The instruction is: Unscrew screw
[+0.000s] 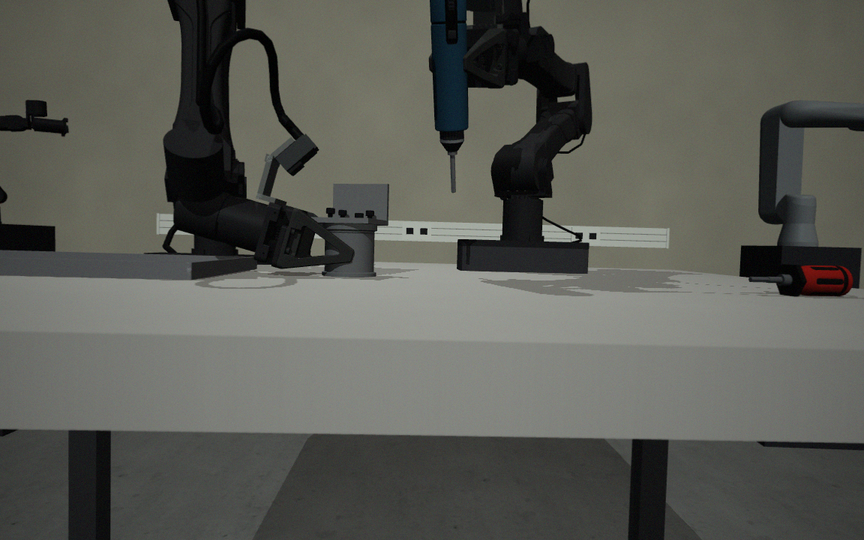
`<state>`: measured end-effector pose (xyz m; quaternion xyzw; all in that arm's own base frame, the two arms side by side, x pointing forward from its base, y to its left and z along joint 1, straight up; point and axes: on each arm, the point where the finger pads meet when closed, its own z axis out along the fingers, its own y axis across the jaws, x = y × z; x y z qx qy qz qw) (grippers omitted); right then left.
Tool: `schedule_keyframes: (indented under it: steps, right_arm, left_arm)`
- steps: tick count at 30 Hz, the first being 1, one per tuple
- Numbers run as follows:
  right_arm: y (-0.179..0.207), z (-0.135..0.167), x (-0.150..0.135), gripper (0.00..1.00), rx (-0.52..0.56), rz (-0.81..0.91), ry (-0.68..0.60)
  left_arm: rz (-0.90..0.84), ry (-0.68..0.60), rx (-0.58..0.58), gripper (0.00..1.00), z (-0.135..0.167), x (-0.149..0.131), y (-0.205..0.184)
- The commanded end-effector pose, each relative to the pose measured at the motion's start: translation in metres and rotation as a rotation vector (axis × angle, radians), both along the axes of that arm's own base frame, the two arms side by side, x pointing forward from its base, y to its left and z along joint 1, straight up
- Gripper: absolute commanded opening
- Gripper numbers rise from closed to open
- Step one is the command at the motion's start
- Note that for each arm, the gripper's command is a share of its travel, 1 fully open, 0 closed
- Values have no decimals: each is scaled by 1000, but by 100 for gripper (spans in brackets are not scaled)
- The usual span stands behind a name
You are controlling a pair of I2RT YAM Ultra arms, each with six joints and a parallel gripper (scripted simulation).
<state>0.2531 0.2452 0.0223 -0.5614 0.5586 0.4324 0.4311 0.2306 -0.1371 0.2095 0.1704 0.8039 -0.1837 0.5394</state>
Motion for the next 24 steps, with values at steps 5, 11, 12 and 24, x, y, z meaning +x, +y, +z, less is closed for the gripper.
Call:
schedule_keyframes:
  steps: [5,11,12,24]
  right_arm:
    - [1,3,-1,59,7,8,-8]
    - [1,3,-1,59,7,8,-8]
    - [1,3,-1,59,7,8,-8]
    - [1,3,-1,59,7,8,-8]
  left_arm:
    - [-105,-236,-84,42,53,-12,-23]
    - [-118,-260,-97,42,61,-15,-24]
    - [-133,-252,-88,42,50,-17,-27]
    - [-246,-381,-132,42,77,-42,-45]
